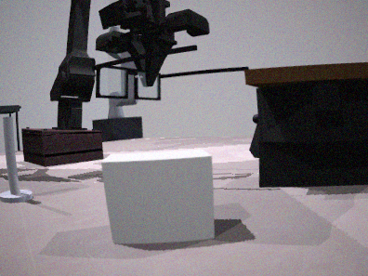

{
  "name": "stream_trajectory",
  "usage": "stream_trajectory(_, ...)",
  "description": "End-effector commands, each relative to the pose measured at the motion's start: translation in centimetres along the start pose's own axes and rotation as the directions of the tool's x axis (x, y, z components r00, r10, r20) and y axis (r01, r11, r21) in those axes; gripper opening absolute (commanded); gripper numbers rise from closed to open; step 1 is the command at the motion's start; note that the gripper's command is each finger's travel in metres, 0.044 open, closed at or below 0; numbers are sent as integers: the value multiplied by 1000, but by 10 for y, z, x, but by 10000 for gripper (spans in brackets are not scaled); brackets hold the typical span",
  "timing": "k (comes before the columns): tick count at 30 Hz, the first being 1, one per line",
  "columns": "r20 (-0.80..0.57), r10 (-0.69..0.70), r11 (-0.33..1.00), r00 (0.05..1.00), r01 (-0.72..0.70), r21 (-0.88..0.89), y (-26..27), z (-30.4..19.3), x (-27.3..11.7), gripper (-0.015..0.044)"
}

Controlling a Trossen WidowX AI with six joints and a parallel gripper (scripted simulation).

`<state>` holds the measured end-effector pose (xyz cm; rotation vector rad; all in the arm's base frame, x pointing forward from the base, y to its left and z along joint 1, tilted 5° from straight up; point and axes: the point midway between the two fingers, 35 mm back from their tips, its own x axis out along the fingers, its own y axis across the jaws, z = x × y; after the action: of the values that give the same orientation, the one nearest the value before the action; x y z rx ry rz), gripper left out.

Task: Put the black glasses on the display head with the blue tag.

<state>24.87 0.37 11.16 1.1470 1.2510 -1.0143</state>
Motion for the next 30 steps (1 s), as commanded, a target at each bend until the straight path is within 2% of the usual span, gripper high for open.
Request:
stream_trajectory(1,-20,13,1000,1000,-13,-10,3,2,0,0)
stream_trajectory(30,-13,26,1000,1000,-26,-10,3,1,41,0)
